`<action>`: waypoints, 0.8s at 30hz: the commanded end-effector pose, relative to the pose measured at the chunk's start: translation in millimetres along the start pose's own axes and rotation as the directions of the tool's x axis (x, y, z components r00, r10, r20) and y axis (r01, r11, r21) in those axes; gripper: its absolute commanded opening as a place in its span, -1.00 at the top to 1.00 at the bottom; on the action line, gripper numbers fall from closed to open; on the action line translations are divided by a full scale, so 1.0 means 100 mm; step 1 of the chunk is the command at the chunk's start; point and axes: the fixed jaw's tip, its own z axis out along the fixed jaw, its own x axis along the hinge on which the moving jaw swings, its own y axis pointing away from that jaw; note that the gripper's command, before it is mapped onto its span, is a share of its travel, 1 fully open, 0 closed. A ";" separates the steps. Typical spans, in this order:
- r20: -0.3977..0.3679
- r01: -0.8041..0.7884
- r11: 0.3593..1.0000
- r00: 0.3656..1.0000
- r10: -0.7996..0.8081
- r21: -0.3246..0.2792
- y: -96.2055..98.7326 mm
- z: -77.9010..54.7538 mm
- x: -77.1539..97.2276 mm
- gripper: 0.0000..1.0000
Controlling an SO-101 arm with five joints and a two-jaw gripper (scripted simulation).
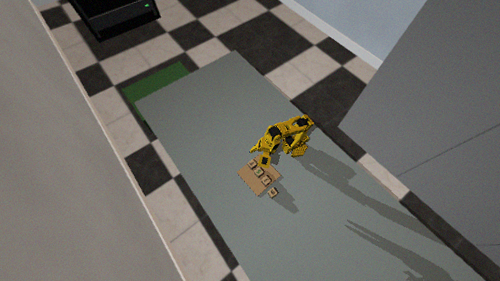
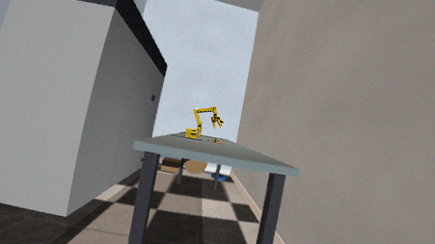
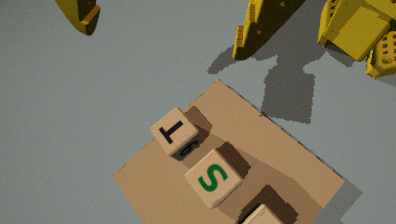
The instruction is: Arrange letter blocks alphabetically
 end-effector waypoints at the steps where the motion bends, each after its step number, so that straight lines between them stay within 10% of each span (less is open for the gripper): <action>1: 0.100 -0.152 0.986 0.985 0.144 0.074 0.01 -0.17 -0.05 0.29; 24: 0.242 -0.615 0.788 0.766 0.595 0.010 0.20 -0.27 -0.02 0.29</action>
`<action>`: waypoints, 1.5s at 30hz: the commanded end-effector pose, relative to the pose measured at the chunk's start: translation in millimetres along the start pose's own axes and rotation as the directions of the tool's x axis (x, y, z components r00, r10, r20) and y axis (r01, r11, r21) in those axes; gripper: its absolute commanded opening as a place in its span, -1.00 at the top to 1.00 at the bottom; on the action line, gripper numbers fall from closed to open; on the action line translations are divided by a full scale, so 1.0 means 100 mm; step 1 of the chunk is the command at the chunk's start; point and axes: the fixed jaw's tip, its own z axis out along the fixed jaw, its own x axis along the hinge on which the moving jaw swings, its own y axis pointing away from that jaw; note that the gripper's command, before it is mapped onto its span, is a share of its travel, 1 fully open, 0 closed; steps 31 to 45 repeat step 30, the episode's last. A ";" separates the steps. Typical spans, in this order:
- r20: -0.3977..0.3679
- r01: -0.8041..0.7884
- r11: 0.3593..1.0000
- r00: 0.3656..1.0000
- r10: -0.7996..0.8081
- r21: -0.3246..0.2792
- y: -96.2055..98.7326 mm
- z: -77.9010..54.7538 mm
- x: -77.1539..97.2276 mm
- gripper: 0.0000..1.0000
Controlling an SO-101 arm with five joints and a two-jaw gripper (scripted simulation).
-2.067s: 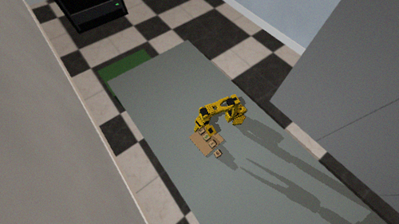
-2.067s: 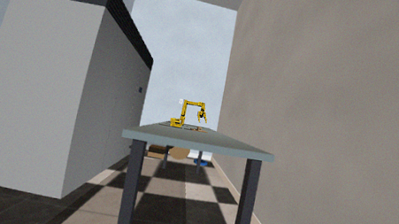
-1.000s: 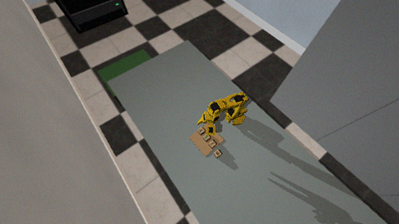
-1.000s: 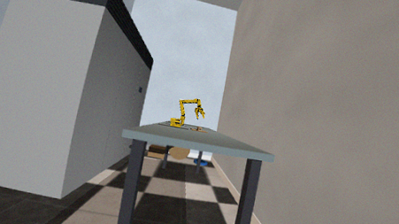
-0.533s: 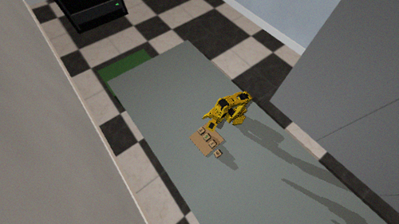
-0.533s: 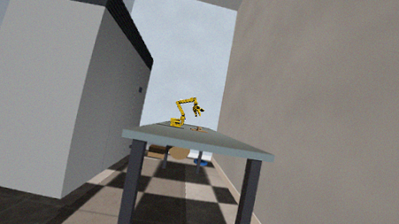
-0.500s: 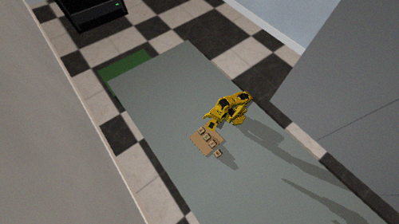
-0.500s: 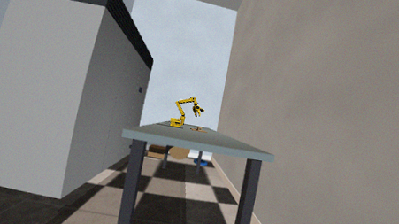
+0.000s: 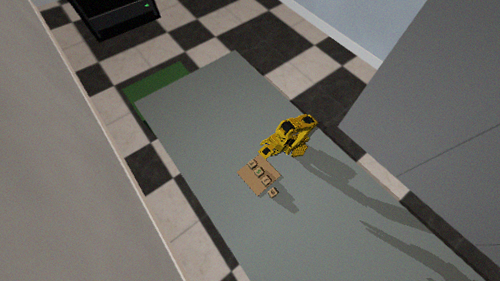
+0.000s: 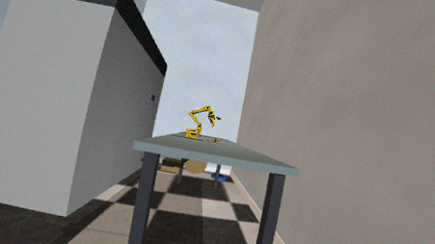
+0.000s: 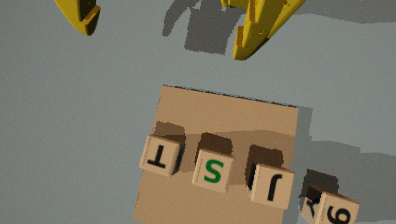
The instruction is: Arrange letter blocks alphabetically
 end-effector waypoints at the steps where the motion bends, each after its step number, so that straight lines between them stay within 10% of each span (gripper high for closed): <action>1: 0.080 -0.050 0.999 0.996 0.050 0.003 0.01 -0.10 -0.06 0.29; 45: 0.092 -0.100 0.995 0.991 0.100 -0.003 0.02 -0.11 -0.05 0.29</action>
